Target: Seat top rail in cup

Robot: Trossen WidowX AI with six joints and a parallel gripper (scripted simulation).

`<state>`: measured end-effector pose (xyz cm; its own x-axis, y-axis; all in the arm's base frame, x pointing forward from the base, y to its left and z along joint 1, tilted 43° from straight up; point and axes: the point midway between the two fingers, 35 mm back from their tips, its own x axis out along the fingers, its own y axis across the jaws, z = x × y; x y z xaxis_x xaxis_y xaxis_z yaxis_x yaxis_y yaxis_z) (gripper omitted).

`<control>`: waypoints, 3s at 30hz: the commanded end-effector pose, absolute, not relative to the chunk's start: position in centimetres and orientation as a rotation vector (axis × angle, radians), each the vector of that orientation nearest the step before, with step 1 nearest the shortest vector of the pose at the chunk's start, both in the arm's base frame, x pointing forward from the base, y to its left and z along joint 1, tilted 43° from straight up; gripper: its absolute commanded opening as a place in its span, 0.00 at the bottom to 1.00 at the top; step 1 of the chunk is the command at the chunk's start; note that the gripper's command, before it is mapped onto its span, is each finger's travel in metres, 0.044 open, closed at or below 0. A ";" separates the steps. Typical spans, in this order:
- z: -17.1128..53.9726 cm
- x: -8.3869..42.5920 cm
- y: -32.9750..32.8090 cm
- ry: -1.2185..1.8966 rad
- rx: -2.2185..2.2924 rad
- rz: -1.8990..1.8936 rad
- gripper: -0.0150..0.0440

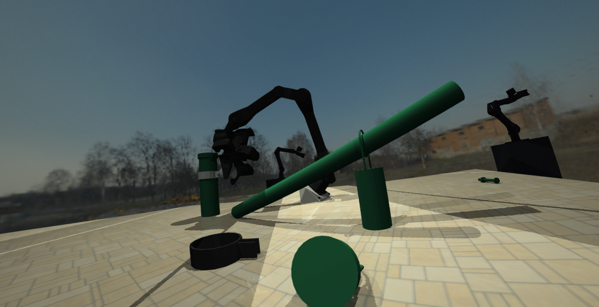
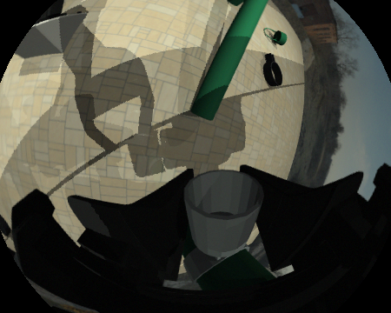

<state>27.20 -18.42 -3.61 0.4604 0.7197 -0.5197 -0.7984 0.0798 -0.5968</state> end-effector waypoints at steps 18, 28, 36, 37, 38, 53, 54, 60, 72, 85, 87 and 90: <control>-3.4 28.2 -18.1 0.194 -0.902 1.090 0.25; -3.3 28.8 -18.0 0.245 -0.873 1.068 0.25; -3.2 29.3 -17.9 0.291 -0.845 1.047 0.25; -3.2 29.3 -17.9 0.293 -0.844 1.046 0.25; -3.2 29.3 -17.9 0.297 -0.842 1.044 0.25; -3.1 30.3 -17.8 0.384 -0.788 1.003 0.25; -3.1 30.3 -17.8 0.385 -0.787 1.002 0.25; -3.1 30.7 -17.8 0.420 -0.765 0.985 0.25; -3.1 31.0 -17.8 0.449 -0.747 0.970 0.25; -3.1 30.8 -17.8 0.435 -0.760 0.980 0.25; -3.1 30.8 -17.8 0.435 -0.760 0.980 0.25; -3.1 30.8 -17.8 0.435 -0.760 0.980 0.25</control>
<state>30.75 -17.85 -3.09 0.5034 0.5787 -0.6417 -0.8641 0.3348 -0.3759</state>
